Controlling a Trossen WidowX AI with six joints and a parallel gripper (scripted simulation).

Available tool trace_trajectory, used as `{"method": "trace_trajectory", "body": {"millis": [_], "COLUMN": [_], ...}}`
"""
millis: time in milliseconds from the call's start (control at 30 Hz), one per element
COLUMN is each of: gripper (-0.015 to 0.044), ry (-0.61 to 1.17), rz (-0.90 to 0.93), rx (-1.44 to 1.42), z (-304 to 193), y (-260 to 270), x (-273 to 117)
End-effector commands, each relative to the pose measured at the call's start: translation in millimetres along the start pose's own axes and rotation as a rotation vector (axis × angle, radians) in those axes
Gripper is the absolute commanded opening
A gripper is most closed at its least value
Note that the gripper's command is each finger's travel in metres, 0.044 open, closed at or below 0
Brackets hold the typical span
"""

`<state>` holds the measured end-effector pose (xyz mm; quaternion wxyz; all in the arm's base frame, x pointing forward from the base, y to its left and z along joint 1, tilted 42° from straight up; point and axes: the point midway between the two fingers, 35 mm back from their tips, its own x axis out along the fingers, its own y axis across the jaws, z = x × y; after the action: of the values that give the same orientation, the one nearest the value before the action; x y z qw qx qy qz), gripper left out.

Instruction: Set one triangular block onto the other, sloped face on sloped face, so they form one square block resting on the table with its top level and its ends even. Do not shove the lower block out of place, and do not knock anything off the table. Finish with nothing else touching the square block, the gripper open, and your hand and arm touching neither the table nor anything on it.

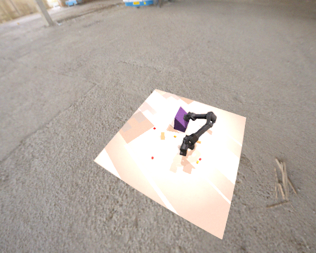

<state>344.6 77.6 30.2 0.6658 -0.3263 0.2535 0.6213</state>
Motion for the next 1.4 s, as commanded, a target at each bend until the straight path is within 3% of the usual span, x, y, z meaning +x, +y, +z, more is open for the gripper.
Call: {"method": "trace_trajectory", "body": {"millis": [0, 633, 1167, 1367], "gripper": [0.0, 0.0, 0.042, 0.044], "ry": [0.0, 0.0, -0.004, -0.004], "rz": [0.007, 0.004, 0.001, 0.001], "rx": [0.005, 0.005, 0.0, 0.0], "z": [0, 0, 1, 1], "y": [2, 3, 2, 2], "x": [8, 23, 22, 22]}}
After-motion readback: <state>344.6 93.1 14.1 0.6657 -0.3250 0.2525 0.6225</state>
